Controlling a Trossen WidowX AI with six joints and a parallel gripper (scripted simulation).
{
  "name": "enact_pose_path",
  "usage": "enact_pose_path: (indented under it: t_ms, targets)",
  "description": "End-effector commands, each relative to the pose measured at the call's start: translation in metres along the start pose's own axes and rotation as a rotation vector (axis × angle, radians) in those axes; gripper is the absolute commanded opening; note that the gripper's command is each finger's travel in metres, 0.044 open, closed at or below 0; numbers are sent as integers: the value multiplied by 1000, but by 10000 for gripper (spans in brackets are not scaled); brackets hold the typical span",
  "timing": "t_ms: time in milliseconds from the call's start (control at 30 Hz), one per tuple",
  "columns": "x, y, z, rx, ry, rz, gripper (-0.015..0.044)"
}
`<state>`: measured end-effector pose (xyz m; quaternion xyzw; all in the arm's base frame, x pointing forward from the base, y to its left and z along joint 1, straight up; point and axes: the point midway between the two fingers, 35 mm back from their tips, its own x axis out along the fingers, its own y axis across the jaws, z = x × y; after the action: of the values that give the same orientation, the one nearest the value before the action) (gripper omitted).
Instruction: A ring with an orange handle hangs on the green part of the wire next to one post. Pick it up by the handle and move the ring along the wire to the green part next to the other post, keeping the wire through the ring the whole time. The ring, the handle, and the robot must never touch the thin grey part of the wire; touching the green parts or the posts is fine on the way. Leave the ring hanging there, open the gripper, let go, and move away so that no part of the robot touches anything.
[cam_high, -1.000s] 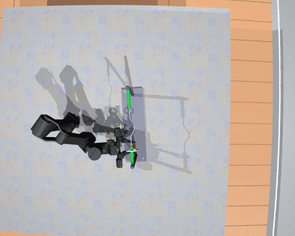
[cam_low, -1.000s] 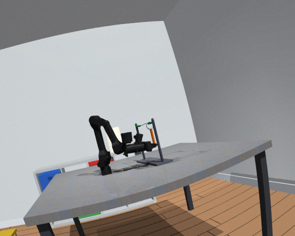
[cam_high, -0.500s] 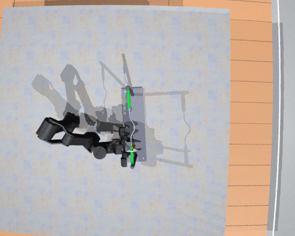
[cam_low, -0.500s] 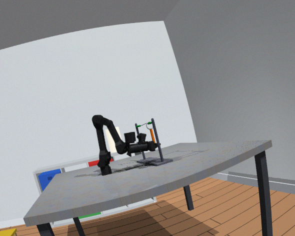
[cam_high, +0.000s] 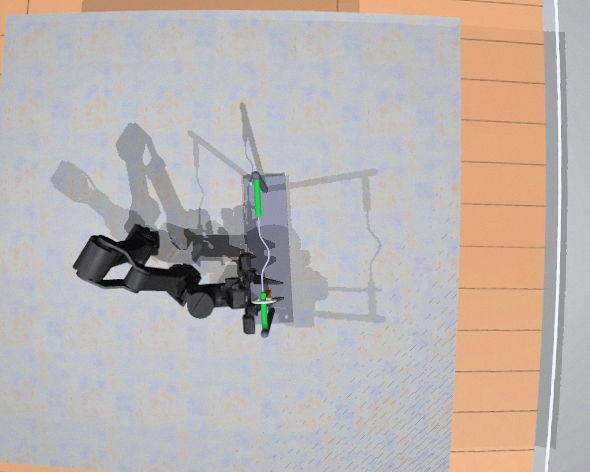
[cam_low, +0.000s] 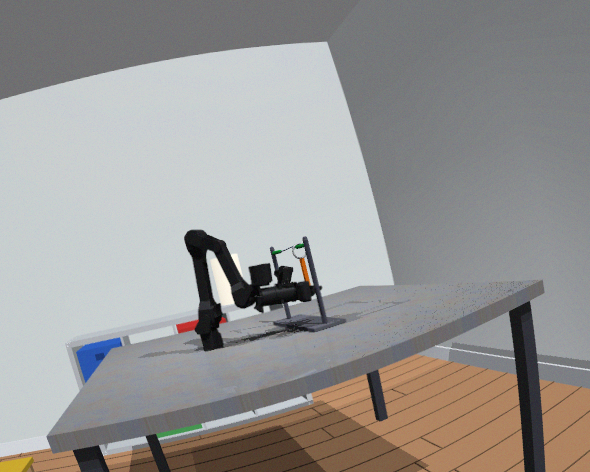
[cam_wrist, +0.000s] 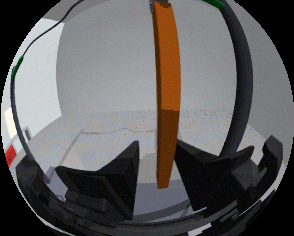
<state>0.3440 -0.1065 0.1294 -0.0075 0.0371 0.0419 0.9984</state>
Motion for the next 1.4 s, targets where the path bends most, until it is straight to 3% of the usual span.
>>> enact_pose_path:
  t_ms: [0, 267, 433, 500, 733, 1367]
  targets:
    - [1, -1, 2, -1, -5, -6, 160]
    - [1, -1, 2, -1, -5, -6, 160]
    - [0, 0, 0, 0, 0, 0, 29]
    - [0, 0, 0, 0, 0, 0, 15]
    - [0, 0, 0, 0, 0, 0, -150]
    - [-1, 0, 14, -4, -1, 8, -150]
